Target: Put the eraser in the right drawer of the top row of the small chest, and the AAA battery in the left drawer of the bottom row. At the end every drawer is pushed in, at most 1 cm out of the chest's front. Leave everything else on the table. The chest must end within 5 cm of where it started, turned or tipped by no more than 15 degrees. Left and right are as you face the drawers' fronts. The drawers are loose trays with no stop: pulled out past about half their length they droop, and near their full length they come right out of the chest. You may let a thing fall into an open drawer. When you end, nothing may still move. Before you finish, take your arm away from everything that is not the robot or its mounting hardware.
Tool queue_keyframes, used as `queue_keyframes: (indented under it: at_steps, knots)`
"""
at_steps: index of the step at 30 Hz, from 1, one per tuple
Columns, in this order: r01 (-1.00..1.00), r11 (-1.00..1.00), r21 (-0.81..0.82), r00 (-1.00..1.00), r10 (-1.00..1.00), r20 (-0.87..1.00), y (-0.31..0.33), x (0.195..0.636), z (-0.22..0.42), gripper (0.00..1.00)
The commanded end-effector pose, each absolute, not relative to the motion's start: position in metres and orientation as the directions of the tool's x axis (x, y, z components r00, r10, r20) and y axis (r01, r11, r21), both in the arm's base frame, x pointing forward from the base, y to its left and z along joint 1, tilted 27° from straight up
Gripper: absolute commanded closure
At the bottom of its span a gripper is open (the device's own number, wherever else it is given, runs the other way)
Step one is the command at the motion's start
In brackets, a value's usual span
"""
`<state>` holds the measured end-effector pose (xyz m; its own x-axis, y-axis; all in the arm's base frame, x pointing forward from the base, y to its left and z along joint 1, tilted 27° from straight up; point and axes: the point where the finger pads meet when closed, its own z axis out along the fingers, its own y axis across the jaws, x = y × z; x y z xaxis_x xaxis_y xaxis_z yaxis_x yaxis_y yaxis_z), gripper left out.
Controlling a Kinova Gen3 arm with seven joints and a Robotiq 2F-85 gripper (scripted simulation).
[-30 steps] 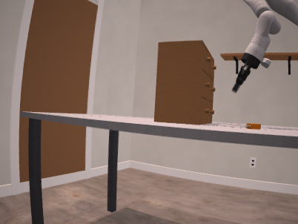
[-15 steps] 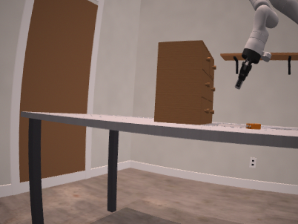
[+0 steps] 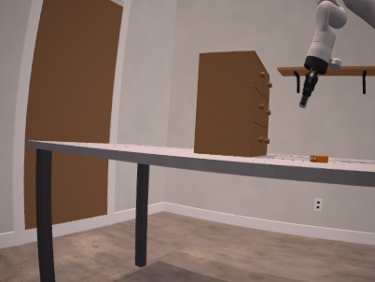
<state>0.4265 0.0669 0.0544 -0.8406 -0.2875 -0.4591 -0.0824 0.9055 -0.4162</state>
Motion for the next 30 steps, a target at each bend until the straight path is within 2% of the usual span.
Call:
queue_keyframes:
  at_steps: [1,30]
  knots:
    - [-0.085,0.909,-0.408,-0.845,-0.283,-0.454,0.073,0.428,0.061,1.0]
    - [-0.086,0.91,-0.405,-0.907,-0.24,-0.346,0.08,0.406,0.077,1.0]
